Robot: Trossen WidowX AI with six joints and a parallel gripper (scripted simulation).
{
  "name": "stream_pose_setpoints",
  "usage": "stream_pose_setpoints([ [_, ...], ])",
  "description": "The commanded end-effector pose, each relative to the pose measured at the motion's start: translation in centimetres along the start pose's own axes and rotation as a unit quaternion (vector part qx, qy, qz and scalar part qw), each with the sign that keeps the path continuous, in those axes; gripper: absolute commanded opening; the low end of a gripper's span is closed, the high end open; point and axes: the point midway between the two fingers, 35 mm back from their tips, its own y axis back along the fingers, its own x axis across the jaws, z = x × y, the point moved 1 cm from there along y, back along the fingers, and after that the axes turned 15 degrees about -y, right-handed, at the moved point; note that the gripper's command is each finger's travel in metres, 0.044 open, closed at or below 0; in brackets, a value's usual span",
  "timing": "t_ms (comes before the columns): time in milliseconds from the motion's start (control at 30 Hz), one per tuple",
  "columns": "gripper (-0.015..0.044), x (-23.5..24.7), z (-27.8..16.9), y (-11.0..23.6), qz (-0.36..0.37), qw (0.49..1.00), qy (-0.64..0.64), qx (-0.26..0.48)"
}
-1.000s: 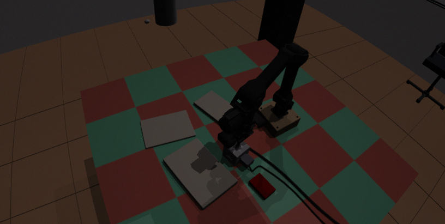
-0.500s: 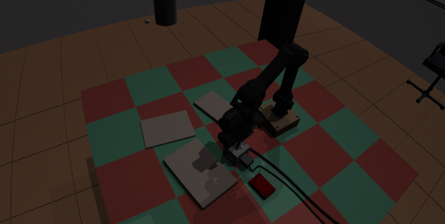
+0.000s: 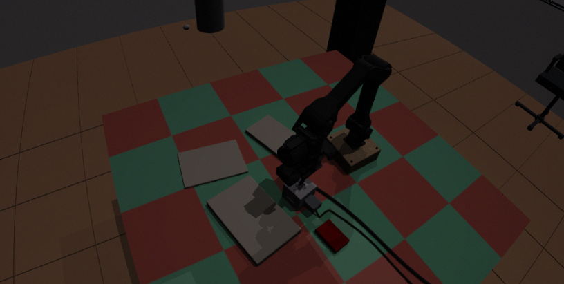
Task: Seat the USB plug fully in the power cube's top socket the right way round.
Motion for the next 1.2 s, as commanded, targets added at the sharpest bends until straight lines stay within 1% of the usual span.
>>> stream_pose_setpoints([
  [0,0.0000,0.1,0.0,0.3,0.001,1.000,0.000,0.001],
  [833,0.0000,0.0,0.0,1.9,0.001,1.000,0.000,0.000],
  [1000,0.0000,0.0,0.0,1.7,0.000,0.999,0.032,0.000],
  [1167,0.0000,0.0,0.0,1.7,0.000,0.995,0.095,0.000],
])
